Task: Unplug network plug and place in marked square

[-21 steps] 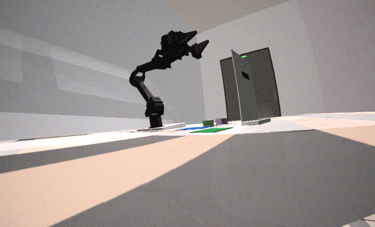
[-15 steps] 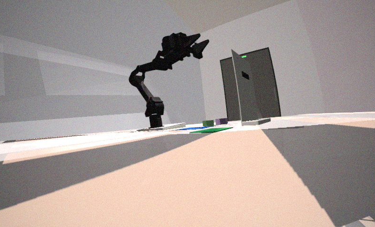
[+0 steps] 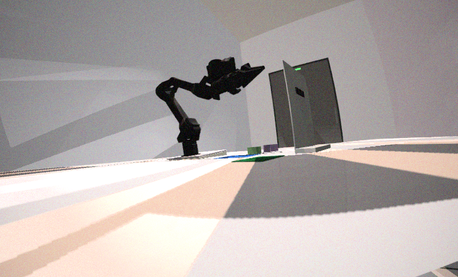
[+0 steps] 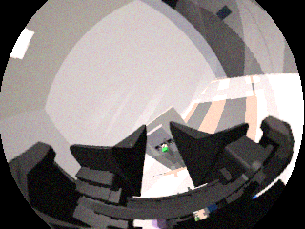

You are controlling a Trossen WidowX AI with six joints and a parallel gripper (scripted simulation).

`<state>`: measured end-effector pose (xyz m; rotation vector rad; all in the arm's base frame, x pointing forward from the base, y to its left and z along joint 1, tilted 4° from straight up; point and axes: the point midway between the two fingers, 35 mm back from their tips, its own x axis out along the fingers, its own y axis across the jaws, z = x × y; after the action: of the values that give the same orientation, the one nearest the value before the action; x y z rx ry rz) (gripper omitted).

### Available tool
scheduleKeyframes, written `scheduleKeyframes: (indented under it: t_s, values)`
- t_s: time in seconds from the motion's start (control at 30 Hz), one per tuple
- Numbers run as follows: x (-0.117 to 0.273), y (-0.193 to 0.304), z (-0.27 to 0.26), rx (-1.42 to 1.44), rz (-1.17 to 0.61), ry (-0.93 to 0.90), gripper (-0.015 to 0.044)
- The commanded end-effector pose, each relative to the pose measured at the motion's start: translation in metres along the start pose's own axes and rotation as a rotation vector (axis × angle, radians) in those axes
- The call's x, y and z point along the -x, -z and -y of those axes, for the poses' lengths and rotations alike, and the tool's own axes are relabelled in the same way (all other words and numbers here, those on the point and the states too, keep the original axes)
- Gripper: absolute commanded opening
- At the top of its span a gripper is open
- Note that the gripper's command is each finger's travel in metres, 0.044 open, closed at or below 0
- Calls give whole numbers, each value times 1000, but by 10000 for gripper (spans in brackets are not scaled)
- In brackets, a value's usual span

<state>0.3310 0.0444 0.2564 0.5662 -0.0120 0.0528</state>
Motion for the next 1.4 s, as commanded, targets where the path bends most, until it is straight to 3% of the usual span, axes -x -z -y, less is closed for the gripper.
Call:
scheduleKeyframes:
  t_s: [0.0, 0.77, 1.03, 1.37]
  values:
    - [2, 20, 0, -134, -11, -4, 156]
    - [48, 116, 4, -915, -86, -7, 156]
    - [47, 117, 4, -937, -88, -7, 156]
    - [11, 113, 8, -936, -87, -9, 156]
